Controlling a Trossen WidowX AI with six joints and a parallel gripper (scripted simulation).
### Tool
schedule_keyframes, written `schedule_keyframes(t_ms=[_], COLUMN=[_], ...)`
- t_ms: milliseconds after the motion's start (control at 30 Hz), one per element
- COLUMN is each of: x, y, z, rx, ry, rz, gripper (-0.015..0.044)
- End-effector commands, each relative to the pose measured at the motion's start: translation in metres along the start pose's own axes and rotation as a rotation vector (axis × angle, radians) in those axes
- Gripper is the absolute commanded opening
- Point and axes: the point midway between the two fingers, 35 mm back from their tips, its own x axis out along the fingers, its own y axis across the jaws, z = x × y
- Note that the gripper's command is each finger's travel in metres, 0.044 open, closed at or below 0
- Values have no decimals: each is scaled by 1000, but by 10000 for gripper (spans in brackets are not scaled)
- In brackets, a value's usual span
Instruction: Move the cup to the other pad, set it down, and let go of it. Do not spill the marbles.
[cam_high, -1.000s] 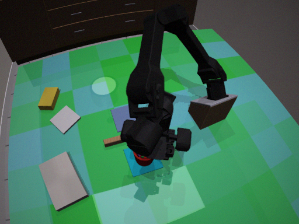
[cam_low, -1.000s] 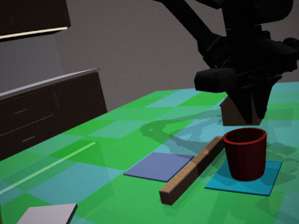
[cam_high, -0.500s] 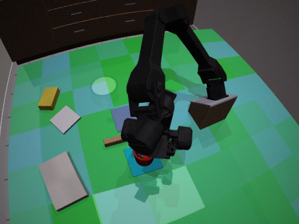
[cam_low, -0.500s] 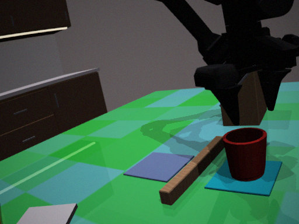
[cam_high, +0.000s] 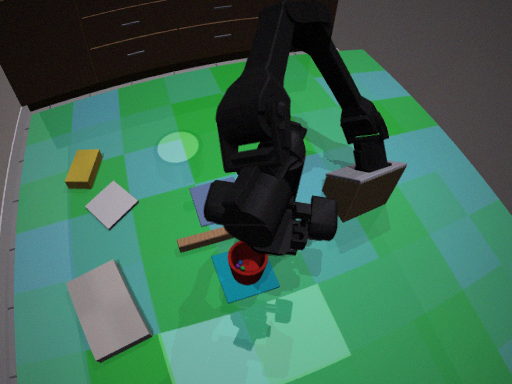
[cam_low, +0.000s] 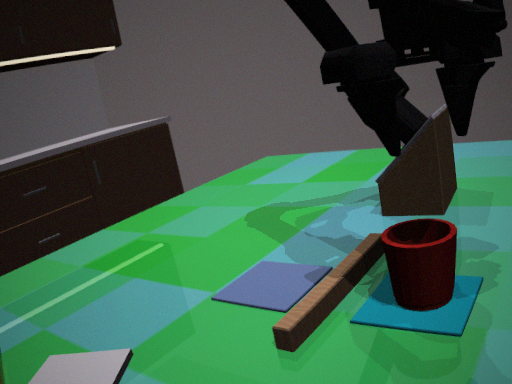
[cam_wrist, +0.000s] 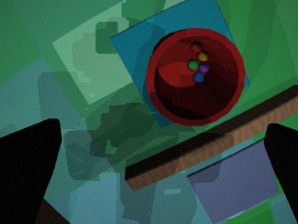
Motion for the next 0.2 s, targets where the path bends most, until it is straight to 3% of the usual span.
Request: schedule_keyframes(t_ms=[0, 167], x=[2, 2], y=[0, 0], z=[0, 0], rx=[0, 0], ry=[2, 2], rz=[1, 1], gripper=[440, 440])
